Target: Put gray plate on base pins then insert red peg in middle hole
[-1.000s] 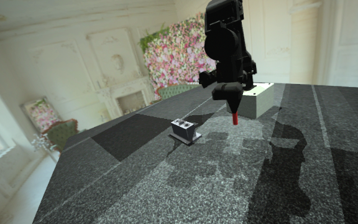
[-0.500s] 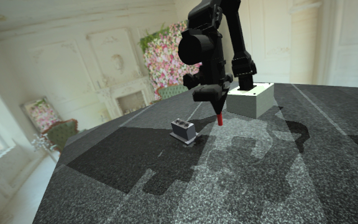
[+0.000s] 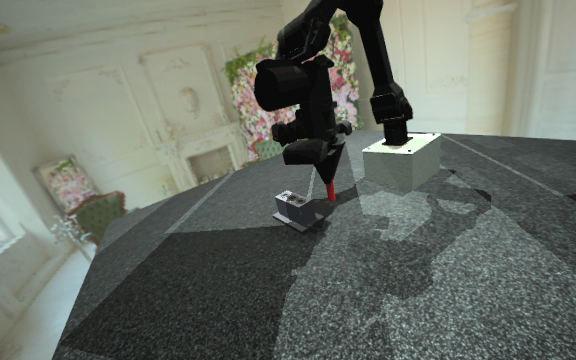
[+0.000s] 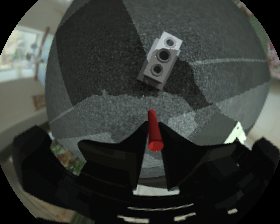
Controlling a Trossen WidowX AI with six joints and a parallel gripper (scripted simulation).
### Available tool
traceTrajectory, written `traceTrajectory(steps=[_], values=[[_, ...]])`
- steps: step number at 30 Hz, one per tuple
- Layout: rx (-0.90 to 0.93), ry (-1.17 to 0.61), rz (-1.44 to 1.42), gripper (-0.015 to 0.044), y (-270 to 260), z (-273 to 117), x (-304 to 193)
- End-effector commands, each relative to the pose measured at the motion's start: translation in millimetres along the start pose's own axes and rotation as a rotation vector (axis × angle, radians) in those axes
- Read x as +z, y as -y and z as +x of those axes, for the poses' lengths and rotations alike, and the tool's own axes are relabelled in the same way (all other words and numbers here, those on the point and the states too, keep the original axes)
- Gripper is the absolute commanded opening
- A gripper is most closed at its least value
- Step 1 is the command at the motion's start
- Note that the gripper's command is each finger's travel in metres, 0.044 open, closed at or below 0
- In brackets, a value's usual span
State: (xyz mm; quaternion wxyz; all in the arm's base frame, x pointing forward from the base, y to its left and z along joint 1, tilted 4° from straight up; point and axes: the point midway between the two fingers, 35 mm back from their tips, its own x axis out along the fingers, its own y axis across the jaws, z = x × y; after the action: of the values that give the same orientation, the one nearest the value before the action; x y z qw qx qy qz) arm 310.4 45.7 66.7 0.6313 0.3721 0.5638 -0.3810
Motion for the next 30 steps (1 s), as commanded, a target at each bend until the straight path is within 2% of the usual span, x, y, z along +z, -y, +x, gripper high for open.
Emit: traceTrajectory(steps=[1,30], values=[[0.002,-0.002,-0.004,0.0,-0.6,-1.0,11.7],[-0.001,0.003,-0.014,0.0,16.1,-3.0,101.8]])
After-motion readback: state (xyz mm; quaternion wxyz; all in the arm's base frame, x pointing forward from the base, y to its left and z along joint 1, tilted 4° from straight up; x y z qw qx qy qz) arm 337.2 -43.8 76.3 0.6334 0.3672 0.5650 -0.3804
